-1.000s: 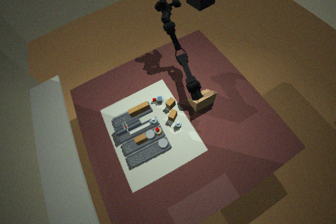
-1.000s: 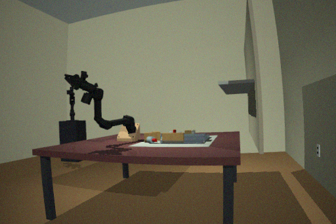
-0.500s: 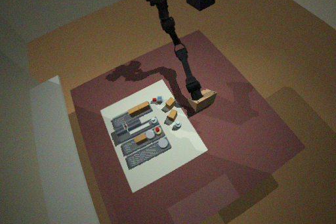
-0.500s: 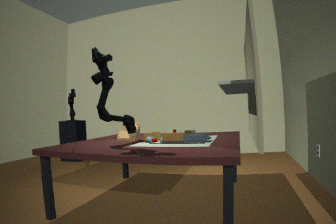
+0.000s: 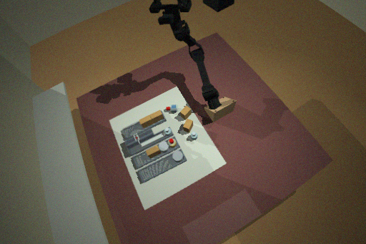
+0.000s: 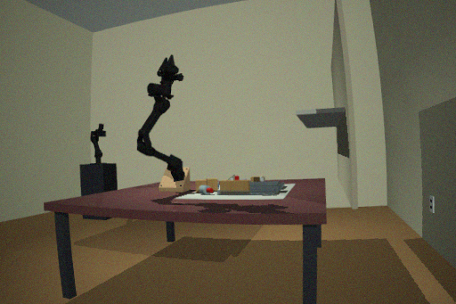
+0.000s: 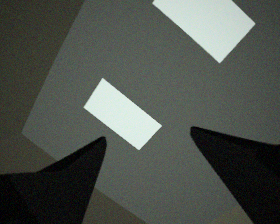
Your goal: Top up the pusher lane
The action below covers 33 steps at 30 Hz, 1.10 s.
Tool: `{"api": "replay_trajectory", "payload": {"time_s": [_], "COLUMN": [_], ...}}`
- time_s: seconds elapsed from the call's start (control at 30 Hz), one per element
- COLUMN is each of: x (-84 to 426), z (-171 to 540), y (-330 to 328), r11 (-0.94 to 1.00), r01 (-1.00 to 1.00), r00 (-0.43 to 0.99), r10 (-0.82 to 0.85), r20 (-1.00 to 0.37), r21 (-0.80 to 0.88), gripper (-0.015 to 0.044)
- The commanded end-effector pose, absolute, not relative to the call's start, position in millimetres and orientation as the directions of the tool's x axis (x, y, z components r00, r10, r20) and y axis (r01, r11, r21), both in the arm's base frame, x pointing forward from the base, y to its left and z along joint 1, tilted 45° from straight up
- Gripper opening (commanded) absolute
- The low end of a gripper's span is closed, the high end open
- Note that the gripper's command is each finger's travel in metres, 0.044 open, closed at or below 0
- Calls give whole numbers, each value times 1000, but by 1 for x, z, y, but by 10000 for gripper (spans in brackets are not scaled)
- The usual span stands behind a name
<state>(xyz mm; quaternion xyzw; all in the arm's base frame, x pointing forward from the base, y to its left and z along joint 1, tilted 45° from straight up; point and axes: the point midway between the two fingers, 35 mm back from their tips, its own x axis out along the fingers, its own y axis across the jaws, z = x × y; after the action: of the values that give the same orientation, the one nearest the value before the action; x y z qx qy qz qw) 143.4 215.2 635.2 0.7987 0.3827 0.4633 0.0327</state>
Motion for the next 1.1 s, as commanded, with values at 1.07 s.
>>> {"api": "replay_trajectory", "payload": {"time_s": [1.07], "x": [347], "z": [144], "y": [245], "r11": [-451], "r01": [762], "r00": [599], "r10": [216], "r20": [-771], "r21": [466], "gripper": [440]}}
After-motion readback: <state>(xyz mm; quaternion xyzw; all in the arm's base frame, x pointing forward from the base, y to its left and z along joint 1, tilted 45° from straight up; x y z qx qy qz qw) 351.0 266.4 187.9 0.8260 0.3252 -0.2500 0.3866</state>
